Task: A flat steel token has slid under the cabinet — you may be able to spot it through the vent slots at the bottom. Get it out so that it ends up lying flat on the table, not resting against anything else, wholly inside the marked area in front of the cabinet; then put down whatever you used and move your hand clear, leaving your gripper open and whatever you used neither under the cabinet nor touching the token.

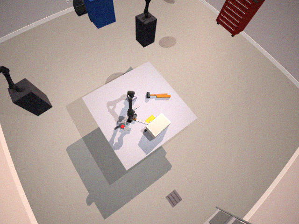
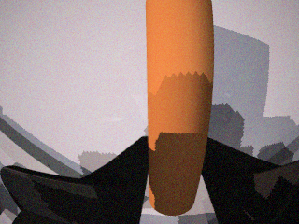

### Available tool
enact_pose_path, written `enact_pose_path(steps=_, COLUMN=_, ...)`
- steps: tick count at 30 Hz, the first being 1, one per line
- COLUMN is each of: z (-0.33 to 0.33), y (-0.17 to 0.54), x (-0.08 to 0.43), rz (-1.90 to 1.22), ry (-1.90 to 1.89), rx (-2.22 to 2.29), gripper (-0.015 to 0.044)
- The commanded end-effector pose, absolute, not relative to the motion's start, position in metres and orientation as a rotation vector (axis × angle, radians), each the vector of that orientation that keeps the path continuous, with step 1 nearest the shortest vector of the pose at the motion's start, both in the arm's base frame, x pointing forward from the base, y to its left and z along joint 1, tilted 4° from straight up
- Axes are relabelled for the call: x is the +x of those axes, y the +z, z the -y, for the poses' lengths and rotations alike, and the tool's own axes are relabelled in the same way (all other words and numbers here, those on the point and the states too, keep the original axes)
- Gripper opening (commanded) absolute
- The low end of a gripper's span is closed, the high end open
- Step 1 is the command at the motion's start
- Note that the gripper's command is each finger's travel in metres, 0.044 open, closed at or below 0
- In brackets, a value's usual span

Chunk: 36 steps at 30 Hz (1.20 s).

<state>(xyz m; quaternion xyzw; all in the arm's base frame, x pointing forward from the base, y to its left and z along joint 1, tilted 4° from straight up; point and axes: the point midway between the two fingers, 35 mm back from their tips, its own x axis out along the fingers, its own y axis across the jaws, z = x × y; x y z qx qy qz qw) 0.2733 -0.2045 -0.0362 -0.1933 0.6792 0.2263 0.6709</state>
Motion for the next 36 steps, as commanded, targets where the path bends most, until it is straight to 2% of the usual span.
enact_pose_path(steps=1, z=0.206, y=-0.026, x=0.276, rz=-1.519, ry=0.502, rx=-0.442, gripper=0.0000)
enact_pose_path(steps=36, z=0.228, y=-0.019, x=0.277, rz=-1.494, ry=0.599, rx=-0.540, gripper=0.0000)
